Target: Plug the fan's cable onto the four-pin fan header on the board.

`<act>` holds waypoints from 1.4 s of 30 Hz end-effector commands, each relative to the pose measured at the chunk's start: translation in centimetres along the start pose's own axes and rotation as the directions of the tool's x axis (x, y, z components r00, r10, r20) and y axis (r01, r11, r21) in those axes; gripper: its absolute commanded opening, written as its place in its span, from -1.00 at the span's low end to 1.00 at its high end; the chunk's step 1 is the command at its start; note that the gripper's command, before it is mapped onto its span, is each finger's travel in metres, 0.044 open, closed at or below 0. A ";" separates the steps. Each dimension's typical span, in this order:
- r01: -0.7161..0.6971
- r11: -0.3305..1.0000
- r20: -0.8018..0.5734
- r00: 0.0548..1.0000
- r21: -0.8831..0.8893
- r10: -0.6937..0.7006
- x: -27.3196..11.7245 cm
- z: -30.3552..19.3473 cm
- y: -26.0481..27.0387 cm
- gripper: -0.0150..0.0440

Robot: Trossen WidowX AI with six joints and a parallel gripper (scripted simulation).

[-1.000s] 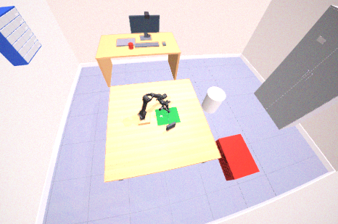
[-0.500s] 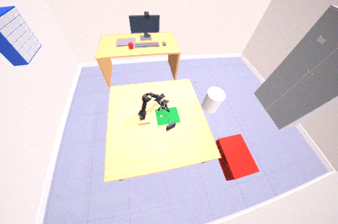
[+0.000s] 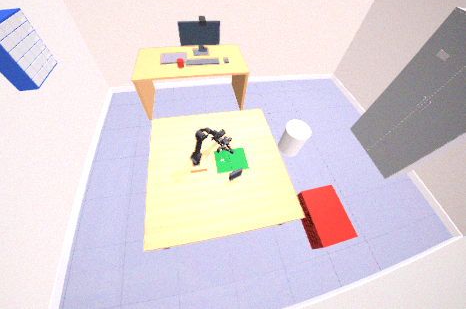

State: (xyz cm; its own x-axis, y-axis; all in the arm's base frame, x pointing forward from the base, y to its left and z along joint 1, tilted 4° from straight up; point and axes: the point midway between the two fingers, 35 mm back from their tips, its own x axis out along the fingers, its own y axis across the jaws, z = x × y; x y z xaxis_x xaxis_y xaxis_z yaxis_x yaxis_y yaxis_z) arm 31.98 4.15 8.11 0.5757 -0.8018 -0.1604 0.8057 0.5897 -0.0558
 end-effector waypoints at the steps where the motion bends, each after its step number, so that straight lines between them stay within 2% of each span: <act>1: -0.001 1.000 -0.005 1.000 0.002 0.001 0.0 0.2 0.1 -0.49; 18: 0.000 1.000 -0.001 1.000 0.003 0.000 -0.1 0.7 0.0 -0.49; 42: 0.000 1.000 -0.002 1.000 0.003 0.000 -0.3 -1.3 0.0 -0.49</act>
State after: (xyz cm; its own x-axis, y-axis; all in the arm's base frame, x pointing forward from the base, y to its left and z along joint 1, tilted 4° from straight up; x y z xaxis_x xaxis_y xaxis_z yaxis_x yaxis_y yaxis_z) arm 31.69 4.49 7.16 0.5758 -0.8012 -0.1625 0.8052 0.5902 -0.0567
